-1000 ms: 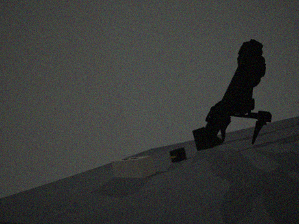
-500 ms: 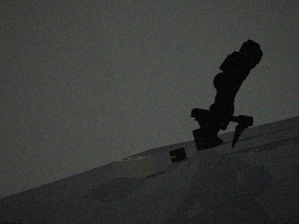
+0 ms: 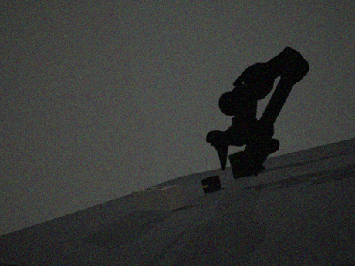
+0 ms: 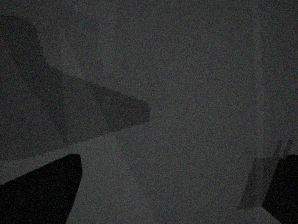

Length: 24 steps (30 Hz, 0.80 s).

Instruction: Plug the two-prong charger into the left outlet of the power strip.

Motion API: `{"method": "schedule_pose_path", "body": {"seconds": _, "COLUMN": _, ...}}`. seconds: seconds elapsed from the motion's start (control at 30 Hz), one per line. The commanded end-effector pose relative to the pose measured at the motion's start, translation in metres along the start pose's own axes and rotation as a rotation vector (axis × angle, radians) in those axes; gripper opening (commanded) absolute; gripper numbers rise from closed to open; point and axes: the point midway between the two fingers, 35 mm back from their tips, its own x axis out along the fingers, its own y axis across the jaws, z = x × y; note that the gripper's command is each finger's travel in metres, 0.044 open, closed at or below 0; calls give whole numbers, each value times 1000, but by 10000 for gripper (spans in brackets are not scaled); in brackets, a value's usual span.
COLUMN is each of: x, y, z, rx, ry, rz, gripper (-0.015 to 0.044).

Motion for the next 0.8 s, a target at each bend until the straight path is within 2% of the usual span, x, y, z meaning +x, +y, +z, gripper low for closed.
{"method": "schedule_pose_path", "body": {"seconds": 0.0, "x": 2, "y": -14, "z": -3, "rx": 12, "ry": 24, "rz": 13, "gripper": 440}}
{"method": "schedule_pose_path", "body": {"seconds": 0.77, "x": 14, "y": -85, "z": -29, "rx": 91, "ry": 124, "rz": 143, "gripper": 440}}
